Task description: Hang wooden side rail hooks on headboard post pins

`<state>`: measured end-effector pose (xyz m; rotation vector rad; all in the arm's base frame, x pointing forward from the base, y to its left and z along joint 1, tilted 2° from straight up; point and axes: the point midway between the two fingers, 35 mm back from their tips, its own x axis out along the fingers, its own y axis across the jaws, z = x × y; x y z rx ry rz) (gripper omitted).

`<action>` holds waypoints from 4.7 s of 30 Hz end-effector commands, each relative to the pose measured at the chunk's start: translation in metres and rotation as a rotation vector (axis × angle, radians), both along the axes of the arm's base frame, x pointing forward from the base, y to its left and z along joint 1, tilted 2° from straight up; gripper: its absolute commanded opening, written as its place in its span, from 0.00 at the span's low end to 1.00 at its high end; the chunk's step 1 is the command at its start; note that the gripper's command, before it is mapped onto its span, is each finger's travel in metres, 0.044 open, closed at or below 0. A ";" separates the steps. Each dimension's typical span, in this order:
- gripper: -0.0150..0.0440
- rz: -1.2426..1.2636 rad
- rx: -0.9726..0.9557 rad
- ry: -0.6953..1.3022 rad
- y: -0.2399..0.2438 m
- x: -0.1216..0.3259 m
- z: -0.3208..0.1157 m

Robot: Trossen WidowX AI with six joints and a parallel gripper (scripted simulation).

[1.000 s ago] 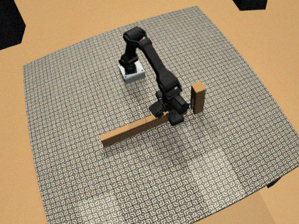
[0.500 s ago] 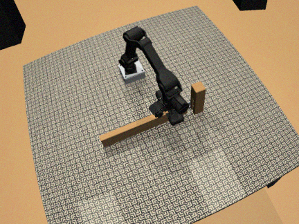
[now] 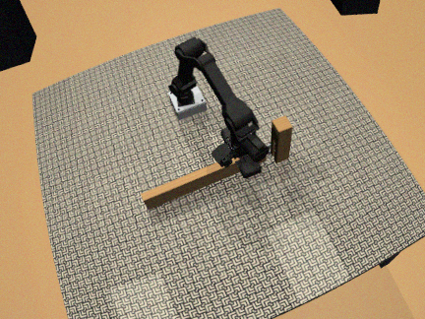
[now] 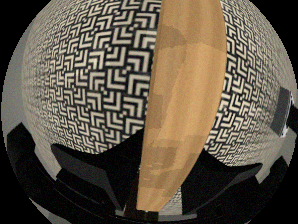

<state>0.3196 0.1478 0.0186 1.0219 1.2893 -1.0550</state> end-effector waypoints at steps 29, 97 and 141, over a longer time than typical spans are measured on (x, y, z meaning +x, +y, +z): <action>0.25 0.004 0.003 -0.016 0.002 0.003 0.011; 0.25 0.004 0.004 -0.016 0.003 0.004 0.018; 0.25 0.004 0.004 -0.016 0.009 0.008 0.018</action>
